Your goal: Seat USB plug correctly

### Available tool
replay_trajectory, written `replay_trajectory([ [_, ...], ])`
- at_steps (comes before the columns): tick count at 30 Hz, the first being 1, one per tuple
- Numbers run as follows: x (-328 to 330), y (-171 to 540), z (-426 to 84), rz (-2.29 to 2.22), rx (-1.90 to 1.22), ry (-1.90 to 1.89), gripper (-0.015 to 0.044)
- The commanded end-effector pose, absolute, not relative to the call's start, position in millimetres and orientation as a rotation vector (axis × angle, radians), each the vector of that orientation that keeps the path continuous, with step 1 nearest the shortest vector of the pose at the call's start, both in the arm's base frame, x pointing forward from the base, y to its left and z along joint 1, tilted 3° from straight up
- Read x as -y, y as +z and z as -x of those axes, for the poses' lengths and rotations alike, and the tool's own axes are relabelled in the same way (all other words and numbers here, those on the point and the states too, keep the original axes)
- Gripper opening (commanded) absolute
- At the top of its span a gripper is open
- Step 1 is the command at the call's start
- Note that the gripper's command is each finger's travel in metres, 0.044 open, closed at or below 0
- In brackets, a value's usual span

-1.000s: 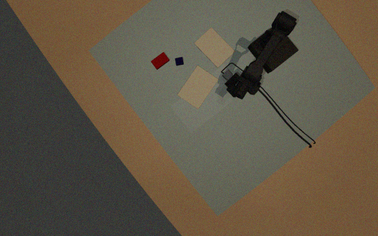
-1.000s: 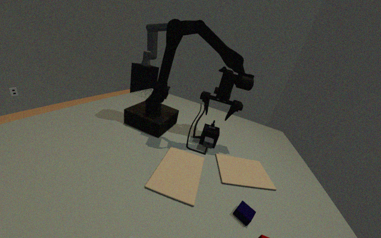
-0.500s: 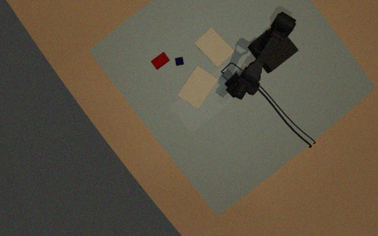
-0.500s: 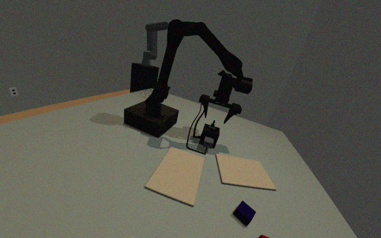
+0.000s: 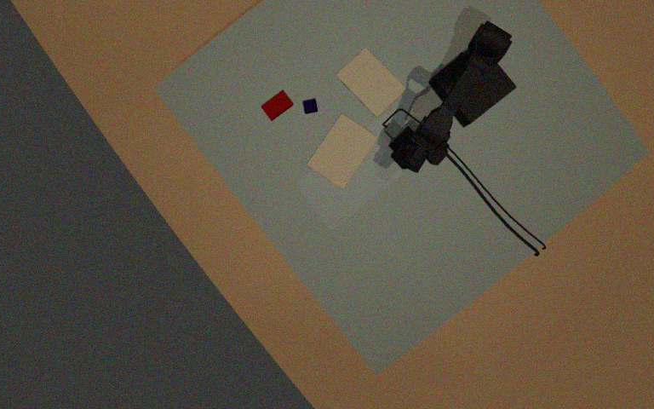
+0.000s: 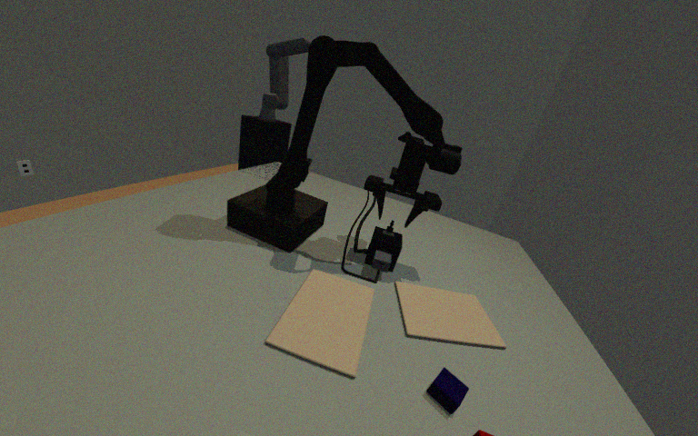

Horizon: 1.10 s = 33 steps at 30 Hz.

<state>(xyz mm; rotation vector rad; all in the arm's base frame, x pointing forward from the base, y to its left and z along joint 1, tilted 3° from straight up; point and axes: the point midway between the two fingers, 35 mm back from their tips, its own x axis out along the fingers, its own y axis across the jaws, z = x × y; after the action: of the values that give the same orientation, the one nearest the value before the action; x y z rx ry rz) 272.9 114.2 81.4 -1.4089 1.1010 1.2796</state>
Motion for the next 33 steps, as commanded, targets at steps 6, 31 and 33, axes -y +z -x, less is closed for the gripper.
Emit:
replay_trajectory([
  [6,-114.3,81.7,-272.9,1.409,-1.101,1.279,0.0099],
  [31,-114.3,83.1,-272.7,1.408,-1.101,1.28,0.0],
  [33,-114.3,84.5,-272.6,1.408,-1.101,1.28,0.0],
])
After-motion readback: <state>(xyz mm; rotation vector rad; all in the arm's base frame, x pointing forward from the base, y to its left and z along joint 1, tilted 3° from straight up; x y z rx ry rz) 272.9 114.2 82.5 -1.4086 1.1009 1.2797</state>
